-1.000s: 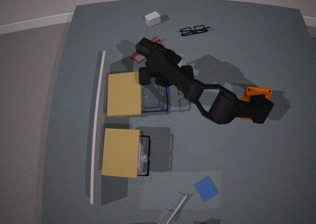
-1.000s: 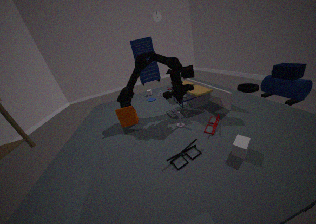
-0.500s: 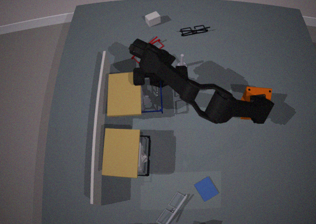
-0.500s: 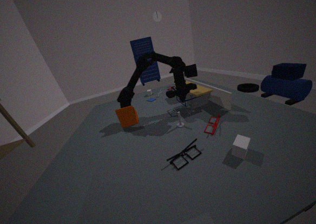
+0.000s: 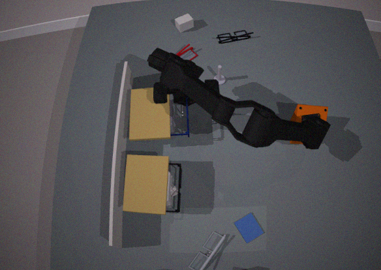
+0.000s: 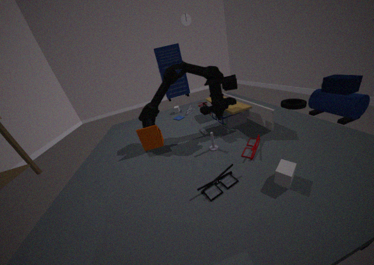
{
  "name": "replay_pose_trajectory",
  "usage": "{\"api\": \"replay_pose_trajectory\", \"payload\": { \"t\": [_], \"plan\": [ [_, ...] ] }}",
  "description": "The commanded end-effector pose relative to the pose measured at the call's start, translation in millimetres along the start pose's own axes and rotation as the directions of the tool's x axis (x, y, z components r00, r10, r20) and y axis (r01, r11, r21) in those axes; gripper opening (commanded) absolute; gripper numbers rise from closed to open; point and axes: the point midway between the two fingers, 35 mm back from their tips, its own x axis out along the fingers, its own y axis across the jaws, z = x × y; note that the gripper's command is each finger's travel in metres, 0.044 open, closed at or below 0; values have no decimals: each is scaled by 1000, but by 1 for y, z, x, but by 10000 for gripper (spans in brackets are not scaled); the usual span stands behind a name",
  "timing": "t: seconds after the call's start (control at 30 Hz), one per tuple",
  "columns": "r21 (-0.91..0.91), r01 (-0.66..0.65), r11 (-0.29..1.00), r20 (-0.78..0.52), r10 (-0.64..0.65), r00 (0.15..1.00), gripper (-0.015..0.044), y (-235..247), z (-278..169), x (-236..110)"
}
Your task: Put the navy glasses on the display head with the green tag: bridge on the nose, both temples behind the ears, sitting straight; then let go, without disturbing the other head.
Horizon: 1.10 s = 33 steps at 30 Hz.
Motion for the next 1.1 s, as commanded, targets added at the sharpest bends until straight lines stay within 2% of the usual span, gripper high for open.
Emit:
{"api": "replay_pose_trajectory", "payload": {
  "t": [0.0, 1.07],
  "plan": [
    [3, 0, 1000, -6, 0, 1000, 0, 7, -1, 1],
    [2, 2, 1000, -6, -2, 1000, 0, 16, -1, 4]
  ]
}}
